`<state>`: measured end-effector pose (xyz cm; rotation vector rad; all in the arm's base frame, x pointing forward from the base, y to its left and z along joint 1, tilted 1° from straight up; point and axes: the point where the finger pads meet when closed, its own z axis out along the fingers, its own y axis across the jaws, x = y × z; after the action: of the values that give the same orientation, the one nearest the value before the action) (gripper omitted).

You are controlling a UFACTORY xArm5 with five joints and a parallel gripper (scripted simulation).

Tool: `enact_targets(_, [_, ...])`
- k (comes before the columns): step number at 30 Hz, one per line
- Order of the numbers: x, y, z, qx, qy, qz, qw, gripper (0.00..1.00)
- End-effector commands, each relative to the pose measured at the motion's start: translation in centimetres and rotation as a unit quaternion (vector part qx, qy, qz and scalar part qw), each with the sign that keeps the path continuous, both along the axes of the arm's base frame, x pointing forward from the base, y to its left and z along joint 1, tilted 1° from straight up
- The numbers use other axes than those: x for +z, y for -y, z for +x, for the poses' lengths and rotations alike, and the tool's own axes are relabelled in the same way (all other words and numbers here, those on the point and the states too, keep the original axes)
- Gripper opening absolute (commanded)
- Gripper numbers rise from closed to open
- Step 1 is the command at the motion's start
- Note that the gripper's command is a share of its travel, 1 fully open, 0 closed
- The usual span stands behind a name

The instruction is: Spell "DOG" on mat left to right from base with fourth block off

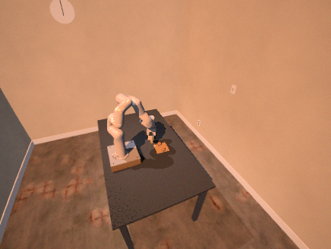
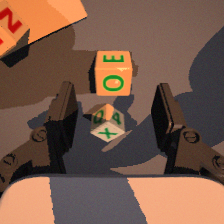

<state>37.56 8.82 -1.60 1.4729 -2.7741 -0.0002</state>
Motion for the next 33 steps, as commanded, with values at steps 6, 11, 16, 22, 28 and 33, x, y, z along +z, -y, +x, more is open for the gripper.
enact_targets(6, [-0.56, -0.04, 0.13, 0.000, 0.002, 0.000, 1.000, 0.69])
enact_targets(11, [-0.68, -0.04, 0.13, 0.000, 0.002, 0.000, 1.000, 0.69])
enact_targets(16, [-0.69, -0.04, 0.13, 0.000, 0.002, 0.000, 1.000, 0.69])
enact_targets(22, [-0.69, -0.04, 0.13, 0.000, 0.002, 0.000, 1.000, 0.69])
enact_targets(28, [-0.69, -0.04, 0.13, 0.000, 0.002, 0.000, 1.000, 0.69])
enact_targets(33, [-0.69, -0.04, 0.13, 0.000, 0.002, 0.000, 1.000, 0.69])
